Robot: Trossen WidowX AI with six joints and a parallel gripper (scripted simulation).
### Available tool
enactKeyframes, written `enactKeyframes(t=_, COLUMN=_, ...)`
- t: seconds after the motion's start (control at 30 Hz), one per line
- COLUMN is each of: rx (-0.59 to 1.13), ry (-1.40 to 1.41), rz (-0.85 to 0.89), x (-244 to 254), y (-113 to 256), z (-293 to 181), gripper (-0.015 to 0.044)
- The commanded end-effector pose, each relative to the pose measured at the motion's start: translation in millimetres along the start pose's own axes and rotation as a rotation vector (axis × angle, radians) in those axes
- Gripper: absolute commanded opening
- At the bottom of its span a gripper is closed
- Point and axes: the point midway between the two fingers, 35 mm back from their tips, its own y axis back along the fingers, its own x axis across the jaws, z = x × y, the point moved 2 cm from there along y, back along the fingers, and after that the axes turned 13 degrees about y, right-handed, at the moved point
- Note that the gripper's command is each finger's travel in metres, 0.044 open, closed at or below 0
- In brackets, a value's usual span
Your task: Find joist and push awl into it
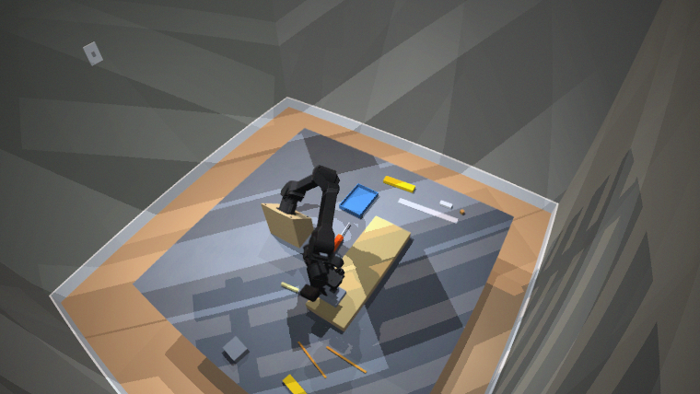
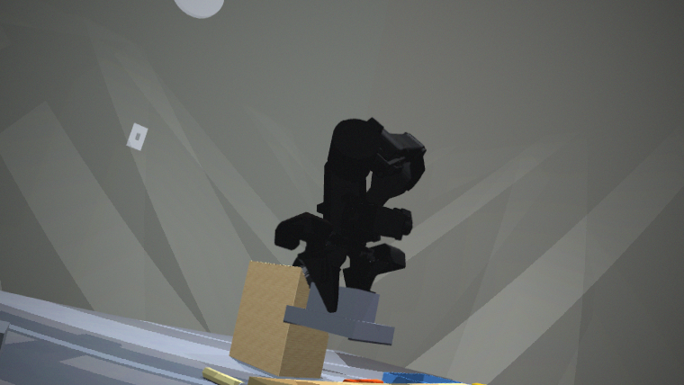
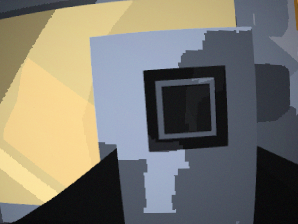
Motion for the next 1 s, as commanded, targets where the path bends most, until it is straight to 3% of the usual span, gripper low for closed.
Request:
enactKeyframes(t=0.0, rx=-0.011, ry=-0.011, rz=-0.001, x=-3.0, y=-0.3, z=8.0, gripper=0.0)
enactKeyframes(t=0.97, rx=-0.011, ry=-0.011, rz=0.002, x=0.2, y=-59.3, z=-6.8, gripper=0.0)
